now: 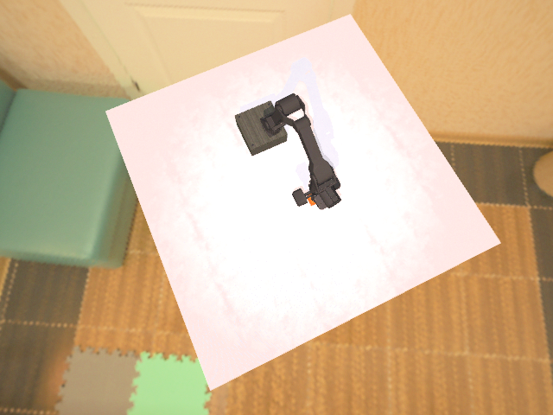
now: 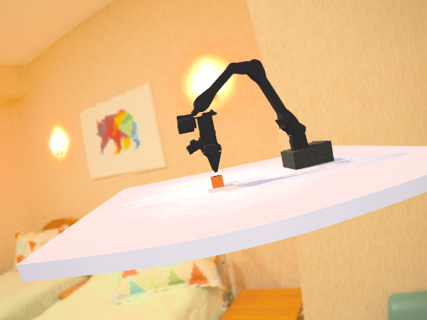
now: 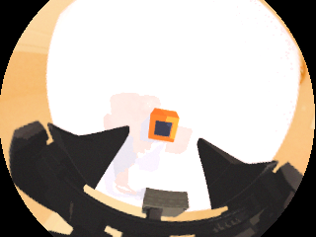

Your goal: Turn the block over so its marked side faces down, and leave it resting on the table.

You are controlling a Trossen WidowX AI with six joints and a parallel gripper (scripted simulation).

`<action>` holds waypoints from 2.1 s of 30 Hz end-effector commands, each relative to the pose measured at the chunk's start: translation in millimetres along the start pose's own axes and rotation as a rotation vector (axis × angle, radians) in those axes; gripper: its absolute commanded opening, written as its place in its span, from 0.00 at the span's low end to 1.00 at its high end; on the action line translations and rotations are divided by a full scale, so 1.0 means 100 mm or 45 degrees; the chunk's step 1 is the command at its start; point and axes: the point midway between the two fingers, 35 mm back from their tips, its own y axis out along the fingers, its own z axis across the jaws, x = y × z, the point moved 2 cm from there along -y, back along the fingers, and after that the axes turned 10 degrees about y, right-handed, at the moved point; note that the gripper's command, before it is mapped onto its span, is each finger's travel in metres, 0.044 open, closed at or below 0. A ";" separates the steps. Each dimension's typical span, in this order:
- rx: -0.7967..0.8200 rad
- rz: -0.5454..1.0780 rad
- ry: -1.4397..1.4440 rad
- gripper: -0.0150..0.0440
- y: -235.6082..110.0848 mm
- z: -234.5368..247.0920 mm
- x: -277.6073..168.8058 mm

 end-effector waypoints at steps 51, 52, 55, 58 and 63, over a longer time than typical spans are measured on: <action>0.004 0.004 -0.002 0.25 0.16 0.01 -0.01; 0.004 0.004 -0.002 0.25 0.10 0.01 -0.01; 0.004 0.004 -0.002 0.25 0.05 0.01 -0.01; 0.005 0.001 -0.002 0.25 0.05 0.01 -0.01; 0.018 -0.084 -0.004 0.25 0.09 0.01 -0.01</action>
